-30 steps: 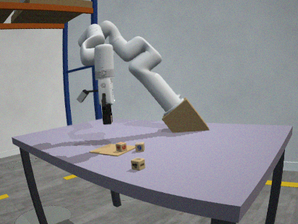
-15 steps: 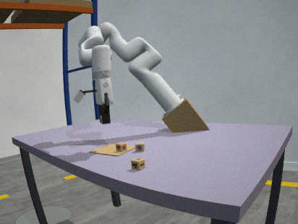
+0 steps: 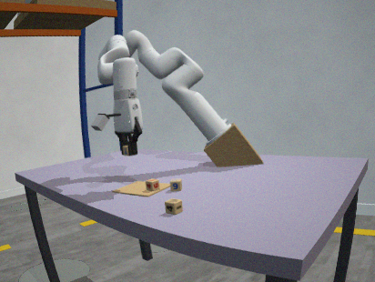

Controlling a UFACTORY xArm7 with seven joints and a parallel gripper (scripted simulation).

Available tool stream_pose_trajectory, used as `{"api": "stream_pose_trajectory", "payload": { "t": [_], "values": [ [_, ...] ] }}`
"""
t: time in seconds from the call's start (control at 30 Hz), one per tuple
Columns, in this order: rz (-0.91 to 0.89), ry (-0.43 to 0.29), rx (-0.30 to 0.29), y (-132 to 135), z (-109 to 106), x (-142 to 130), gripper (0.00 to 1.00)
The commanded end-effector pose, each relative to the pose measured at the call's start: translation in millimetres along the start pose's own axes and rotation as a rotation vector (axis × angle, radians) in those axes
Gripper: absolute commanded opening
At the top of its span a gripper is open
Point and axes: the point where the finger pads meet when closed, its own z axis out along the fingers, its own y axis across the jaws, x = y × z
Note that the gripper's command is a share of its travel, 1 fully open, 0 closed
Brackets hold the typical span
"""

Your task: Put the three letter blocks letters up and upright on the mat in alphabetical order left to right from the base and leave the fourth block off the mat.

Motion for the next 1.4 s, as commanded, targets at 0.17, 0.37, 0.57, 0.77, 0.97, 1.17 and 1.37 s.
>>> {"api": "stream_pose_trajectory", "payload": {
  "t": [0.17, 0.37, 0.57, 0.77, 0.97, 1.17, 1.37],
  "values": [
    [-0.038, -0.002, 0.006, 1, -1, 1, 0.27],
    [-0.038, -0.002, 0.006, 1, -1, 1, 0.27],
    [-0.038, -0.002, 0.006, 1, 4, 1, 0.27],
    [-0.038, -0.002, 0.006, 1, 17, 1, 0.27],
    [-0.038, -0.002, 0.006, 1, 44, 1, 0.27],
    [-0.038, -0.002, 0.006, 1, 72, 1, 0.27],
    [-0.038, -0.002, 0.006, 1, 85, 1, 0.27]
  ]
}}
